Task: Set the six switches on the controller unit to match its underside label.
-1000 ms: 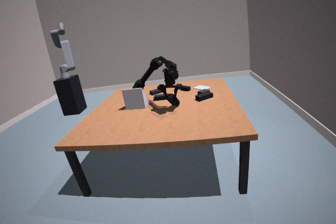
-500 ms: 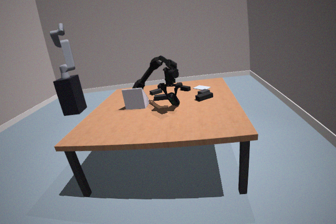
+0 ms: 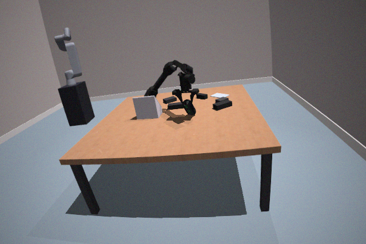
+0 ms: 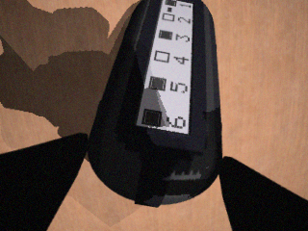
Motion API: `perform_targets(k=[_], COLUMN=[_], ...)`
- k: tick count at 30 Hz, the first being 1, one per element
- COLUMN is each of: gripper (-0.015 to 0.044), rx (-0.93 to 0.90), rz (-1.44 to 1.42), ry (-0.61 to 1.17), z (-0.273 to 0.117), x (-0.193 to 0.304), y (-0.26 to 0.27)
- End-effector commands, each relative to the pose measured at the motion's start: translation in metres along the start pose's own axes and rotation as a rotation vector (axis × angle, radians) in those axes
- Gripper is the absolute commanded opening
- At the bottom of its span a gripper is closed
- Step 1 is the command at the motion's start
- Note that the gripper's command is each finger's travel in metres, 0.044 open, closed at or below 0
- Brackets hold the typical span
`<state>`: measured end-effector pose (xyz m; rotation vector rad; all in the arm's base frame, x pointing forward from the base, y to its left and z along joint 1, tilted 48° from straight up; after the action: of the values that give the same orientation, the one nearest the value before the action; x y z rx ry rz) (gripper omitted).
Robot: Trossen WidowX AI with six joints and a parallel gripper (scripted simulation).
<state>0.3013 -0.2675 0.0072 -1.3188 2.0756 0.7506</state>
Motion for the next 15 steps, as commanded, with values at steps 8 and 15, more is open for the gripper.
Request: perform_targets(k=[8,15], gripper=[0.0335,0.0335], rx=[0.002,0.001], rz=[0.001,0.001], ry=[-0.009,-0.01], z=[-0.003,-0.005], x=[-0.012,-0.017], y=[0.0,0.0])
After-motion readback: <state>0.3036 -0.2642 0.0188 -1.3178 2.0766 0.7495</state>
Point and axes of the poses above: the point midway between the two fingers, 35 mm back from their tips, its own z axis out along the fingers, its own y axis across the jaws, x = y × z, the point moved 8 cm from there along -z, back along the fingers, and after that the axes turned 4 degrees about z, right-handed, at the moved point
